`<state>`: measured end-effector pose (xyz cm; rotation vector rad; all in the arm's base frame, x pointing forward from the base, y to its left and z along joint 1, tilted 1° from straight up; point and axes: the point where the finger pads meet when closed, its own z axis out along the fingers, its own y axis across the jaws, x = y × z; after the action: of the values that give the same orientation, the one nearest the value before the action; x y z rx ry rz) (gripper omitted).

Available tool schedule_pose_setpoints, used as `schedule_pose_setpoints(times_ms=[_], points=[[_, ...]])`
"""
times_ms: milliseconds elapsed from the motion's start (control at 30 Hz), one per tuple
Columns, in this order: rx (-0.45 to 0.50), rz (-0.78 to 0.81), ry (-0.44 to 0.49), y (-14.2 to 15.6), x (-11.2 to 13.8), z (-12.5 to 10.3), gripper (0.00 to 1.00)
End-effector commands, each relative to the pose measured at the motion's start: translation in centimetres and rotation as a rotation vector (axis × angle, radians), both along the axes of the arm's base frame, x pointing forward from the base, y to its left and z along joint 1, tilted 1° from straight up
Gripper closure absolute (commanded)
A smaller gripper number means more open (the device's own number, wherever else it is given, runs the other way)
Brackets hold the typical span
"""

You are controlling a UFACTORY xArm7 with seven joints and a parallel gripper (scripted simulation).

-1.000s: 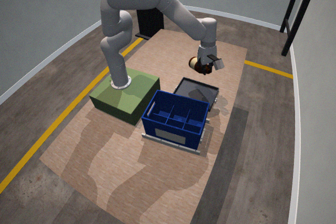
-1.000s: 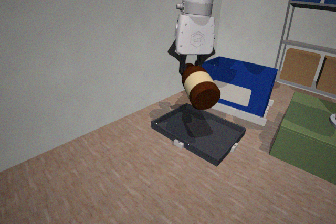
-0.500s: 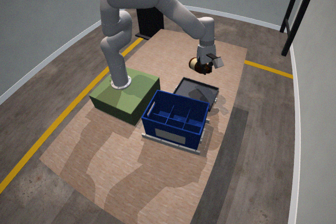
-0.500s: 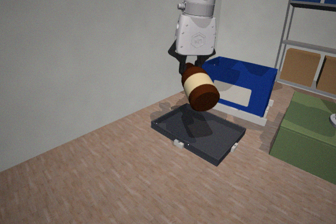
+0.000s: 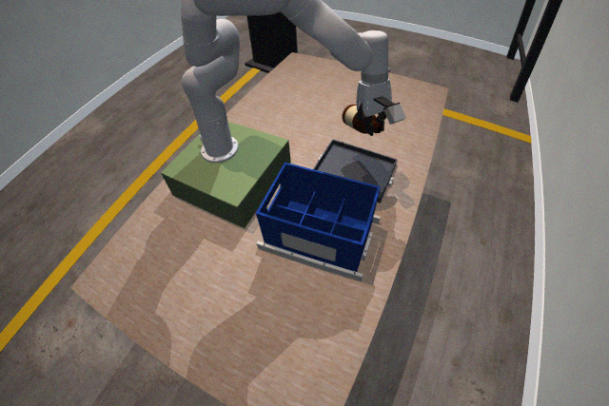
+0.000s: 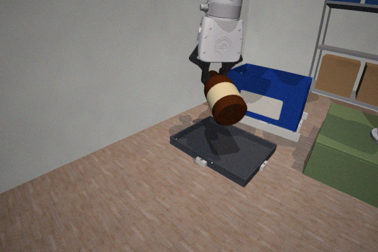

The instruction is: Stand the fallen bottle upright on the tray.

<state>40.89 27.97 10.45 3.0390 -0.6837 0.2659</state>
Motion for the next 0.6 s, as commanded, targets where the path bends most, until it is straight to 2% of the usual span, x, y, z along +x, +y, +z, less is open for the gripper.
schedule_pose_setpoints(times_ms=[0, 567], points=[[0.002, 0.0, -0.004, 0.09, 0.12, 0.18, 1.0], [-0.028, -0.004, -0.053, 0.0, 0.11, 0.17, 1.0]])
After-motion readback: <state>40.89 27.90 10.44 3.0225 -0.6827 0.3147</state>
